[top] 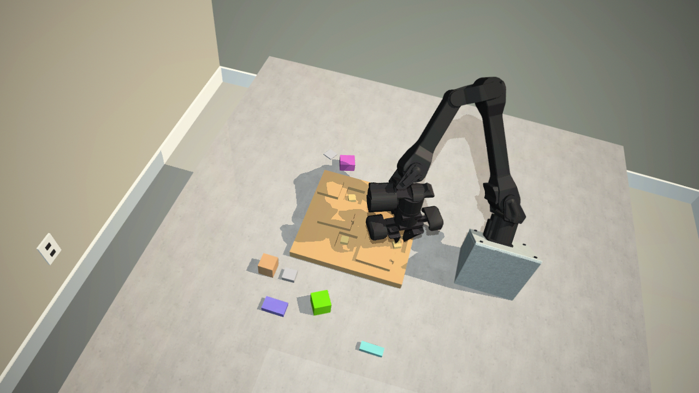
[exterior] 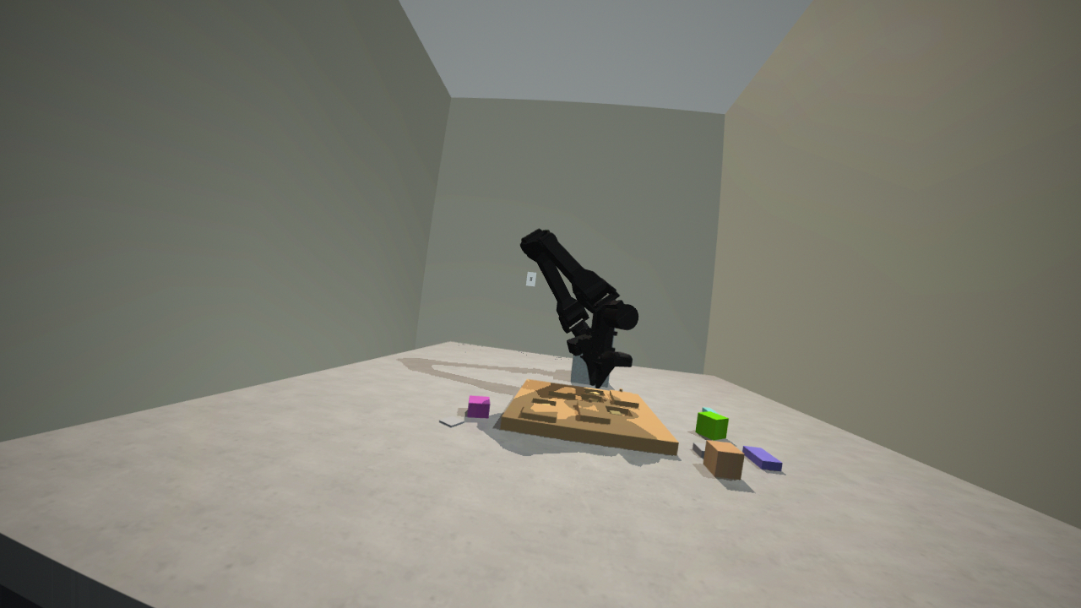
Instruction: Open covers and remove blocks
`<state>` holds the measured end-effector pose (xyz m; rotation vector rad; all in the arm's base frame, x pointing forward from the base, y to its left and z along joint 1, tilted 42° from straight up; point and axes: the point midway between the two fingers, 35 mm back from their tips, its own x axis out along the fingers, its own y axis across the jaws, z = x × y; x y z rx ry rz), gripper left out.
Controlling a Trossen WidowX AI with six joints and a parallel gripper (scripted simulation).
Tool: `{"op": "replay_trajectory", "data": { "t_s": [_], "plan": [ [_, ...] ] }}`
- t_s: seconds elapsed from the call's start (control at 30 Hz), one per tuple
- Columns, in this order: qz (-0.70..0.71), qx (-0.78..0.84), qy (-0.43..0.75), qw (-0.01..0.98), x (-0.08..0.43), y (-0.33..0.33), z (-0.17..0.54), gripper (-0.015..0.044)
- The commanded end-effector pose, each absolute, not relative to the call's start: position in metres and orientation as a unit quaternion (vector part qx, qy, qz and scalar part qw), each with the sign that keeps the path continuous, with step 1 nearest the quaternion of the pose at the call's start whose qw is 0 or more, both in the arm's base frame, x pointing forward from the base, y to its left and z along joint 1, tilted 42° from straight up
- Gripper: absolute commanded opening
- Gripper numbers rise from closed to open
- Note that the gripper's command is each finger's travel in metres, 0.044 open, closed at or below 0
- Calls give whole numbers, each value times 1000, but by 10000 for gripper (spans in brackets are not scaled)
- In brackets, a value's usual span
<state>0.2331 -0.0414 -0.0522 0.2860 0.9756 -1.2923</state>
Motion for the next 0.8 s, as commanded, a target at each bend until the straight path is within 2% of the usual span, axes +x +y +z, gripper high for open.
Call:
{"op": "replay_trajectory", "data": {
  "t_s": [0.0,0.27,0.77],
  "plan": [
    [-572,135,431,684,238,-28,-39,144],
    [-573,139,429,684,238,-9,-17,144],
    [-573,138,429,684,236,-30,-41,144]
  ]
}}
